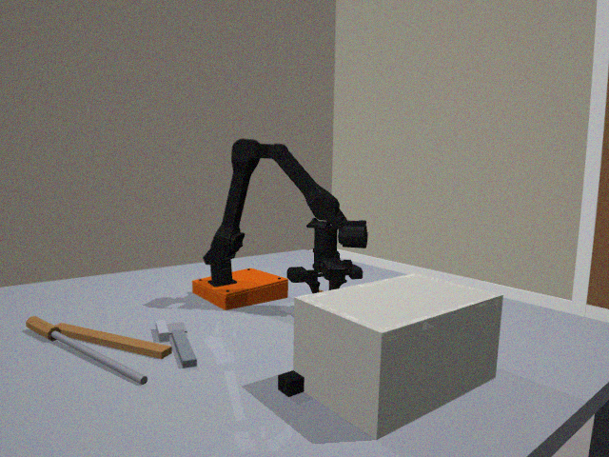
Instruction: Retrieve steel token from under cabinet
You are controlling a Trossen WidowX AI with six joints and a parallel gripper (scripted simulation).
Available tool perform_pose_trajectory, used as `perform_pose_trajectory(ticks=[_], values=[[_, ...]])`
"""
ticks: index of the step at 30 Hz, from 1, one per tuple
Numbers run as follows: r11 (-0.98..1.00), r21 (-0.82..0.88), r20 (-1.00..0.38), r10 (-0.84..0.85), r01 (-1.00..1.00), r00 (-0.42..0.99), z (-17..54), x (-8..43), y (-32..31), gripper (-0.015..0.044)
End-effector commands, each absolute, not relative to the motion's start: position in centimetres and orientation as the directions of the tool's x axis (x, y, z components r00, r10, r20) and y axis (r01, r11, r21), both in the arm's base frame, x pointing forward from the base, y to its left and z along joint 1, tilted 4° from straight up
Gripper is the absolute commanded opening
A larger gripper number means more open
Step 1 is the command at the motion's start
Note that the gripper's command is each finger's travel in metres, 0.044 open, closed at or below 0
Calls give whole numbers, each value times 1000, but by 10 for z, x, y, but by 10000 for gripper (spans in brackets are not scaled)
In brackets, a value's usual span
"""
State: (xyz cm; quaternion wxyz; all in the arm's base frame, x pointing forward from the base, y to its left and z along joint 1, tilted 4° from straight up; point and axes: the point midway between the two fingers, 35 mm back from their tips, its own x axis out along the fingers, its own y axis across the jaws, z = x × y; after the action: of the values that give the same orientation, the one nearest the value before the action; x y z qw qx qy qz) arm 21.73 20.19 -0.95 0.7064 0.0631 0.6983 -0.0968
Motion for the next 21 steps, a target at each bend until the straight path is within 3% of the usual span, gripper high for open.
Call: perform_pose_trajectory(ticks=[1, 21], values=[[974, -44, -999, -47, 222, 6, -9, 220, 202, 0], [976, -46, -999, -48, 213, 3, -9, 253, 194, 0]])
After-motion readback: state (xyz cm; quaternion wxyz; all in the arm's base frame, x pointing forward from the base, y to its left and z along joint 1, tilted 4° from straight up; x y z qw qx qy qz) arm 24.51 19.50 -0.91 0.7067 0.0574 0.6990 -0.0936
